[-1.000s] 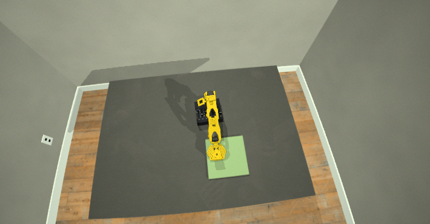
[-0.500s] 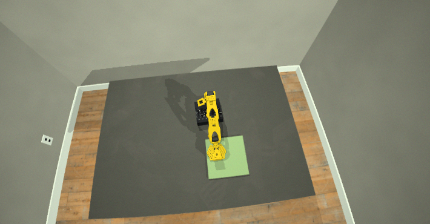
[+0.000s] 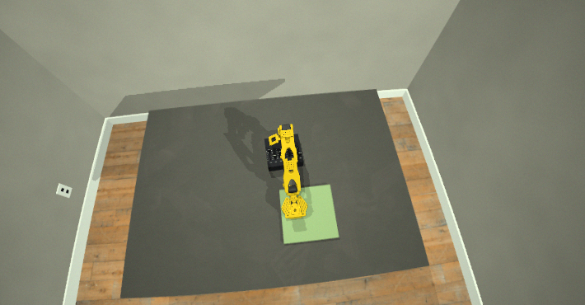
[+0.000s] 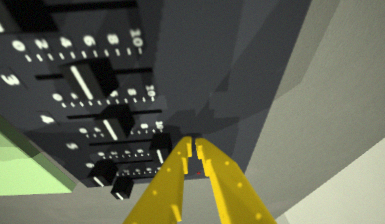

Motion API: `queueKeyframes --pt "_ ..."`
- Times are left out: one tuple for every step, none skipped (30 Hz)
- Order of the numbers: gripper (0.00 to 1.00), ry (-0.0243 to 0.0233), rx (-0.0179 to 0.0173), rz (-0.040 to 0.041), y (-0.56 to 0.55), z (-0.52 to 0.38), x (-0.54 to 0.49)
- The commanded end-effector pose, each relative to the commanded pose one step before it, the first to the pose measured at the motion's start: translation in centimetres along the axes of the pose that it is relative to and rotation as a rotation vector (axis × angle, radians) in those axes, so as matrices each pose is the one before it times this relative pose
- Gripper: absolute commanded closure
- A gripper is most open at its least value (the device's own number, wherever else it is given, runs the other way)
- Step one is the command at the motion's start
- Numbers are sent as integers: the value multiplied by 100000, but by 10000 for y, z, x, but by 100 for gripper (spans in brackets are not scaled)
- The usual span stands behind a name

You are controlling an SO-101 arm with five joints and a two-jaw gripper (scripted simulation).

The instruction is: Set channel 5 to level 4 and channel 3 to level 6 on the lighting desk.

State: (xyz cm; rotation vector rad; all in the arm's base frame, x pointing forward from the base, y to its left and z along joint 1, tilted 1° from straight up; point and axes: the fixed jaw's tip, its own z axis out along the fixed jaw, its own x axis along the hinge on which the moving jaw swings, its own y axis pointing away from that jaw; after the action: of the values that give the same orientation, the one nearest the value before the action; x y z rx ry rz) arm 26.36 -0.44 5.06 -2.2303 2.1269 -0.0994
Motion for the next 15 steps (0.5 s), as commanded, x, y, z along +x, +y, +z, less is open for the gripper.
queueKeyframes --pt "100 -299 -2545 -49 4822 635 -1216" --pt "100 0 -1 0 6 -5 -2" --pt "100 -1 -12 0 45 -27 -6" --pt "100 -2 -26 0 103 -66 -16" --pt "100 -3 -45 0 172 -108 -25" --pt "100 -4 -61 1 236 -149 -35" --pt "100 -5 -76 1 291 -180 -42" --pt "100 -5 -83 1 324 -202 -48" --pt "100 -6 -88 1 339 -207 -49" --pt "100 -5 -83 1 327 -201 -48" --pt "100 -5 -76 1 295 -177 -42" --pt "100 -4 -61 1 241 -146 -35" --pt "100 -3 -45 0 177 -105 -25" --pt "100 -2 -26 0 106 -64 -16" --pt "100 -1 -12 0 46 -26 -6"
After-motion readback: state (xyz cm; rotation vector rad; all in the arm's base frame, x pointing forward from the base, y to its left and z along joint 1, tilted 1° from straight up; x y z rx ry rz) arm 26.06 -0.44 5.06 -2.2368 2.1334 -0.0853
